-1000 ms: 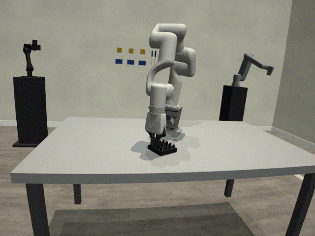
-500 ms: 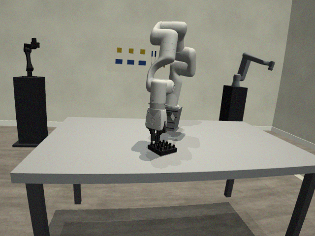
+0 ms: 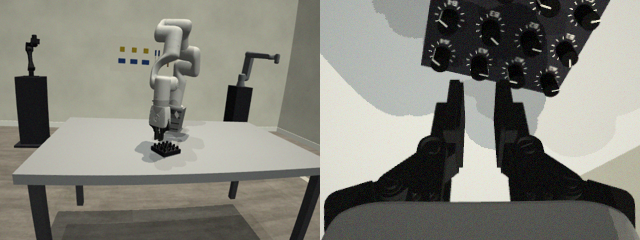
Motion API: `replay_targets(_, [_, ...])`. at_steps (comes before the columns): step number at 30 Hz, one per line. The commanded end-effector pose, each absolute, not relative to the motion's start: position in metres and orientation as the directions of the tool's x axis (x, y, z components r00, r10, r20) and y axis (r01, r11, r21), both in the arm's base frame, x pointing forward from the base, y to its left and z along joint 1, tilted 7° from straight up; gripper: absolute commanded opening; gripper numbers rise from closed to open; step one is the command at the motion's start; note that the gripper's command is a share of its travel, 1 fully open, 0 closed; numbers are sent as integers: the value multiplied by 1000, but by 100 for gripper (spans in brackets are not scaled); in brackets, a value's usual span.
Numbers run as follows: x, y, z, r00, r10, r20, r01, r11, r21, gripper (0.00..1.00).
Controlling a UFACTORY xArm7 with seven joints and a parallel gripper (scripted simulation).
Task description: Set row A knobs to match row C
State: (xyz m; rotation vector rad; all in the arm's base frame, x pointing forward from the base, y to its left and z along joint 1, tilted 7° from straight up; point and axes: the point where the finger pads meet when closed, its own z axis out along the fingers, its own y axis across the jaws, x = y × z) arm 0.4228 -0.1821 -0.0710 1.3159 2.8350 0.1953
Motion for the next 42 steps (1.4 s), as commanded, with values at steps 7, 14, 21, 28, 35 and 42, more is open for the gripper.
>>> replay_targets(7, [424, -183, -69, -647, 762, 39, 760, 639, 118, 100])
replay_targets(14, [423, -185, -56, -647, 762, 39, 760, 639, 118, 100])
replay_targets(21, [421, -189, -15, -647, 762, 39, 760, 639, 118, 100])
replay_targets(28, [419, -193, 19, -646, 762, 39, 760, 639, 118, 100])
replay_targets(35, [417, -195, 42, -646, 762, 39, 760, 639, 118, 100])
replay_targets(42, [417, -196, 43, -646, 762, 39, 760, 639, 118, 100])
